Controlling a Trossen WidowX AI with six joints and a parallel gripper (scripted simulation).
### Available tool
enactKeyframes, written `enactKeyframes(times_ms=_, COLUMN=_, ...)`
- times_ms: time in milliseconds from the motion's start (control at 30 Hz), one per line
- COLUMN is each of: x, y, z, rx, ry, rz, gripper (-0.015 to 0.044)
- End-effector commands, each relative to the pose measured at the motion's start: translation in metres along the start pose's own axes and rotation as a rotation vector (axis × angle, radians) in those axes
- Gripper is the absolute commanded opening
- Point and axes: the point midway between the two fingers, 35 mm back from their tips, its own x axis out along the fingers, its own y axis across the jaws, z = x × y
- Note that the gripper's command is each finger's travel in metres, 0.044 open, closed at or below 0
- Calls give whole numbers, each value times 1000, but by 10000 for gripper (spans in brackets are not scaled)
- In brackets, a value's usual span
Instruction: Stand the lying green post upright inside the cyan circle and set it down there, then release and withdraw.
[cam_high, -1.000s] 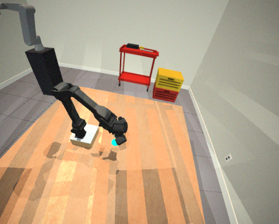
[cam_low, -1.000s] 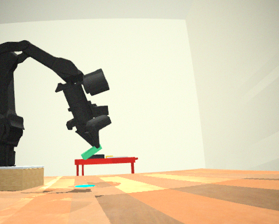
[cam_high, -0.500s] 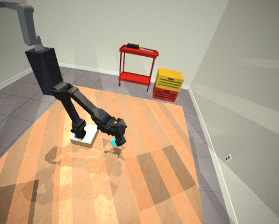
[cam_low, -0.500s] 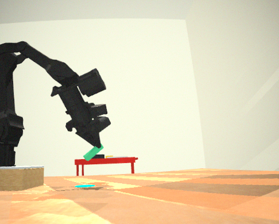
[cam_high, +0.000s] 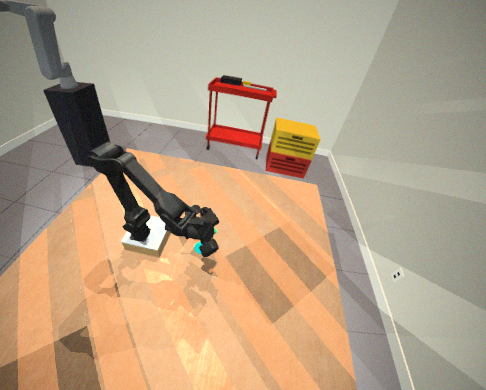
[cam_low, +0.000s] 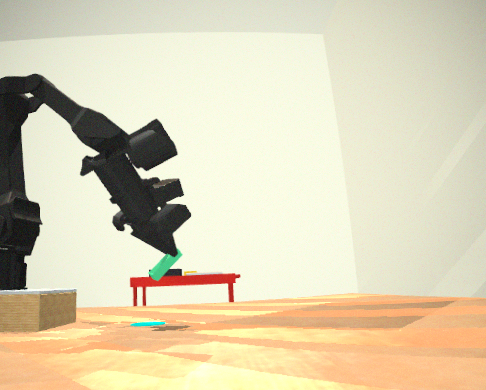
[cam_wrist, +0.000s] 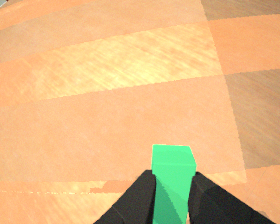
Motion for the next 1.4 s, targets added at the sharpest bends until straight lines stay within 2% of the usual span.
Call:
enactKeyframes(times_ms=0, x=0, y=0, z=-1, rx=-7, ry=-34, rz=5, gripper=23)
enactKeyframes(times_ms=1367, x=-15, y=-1, z=-6, rx=-56, ry=-319, rz=19, gripper=23)
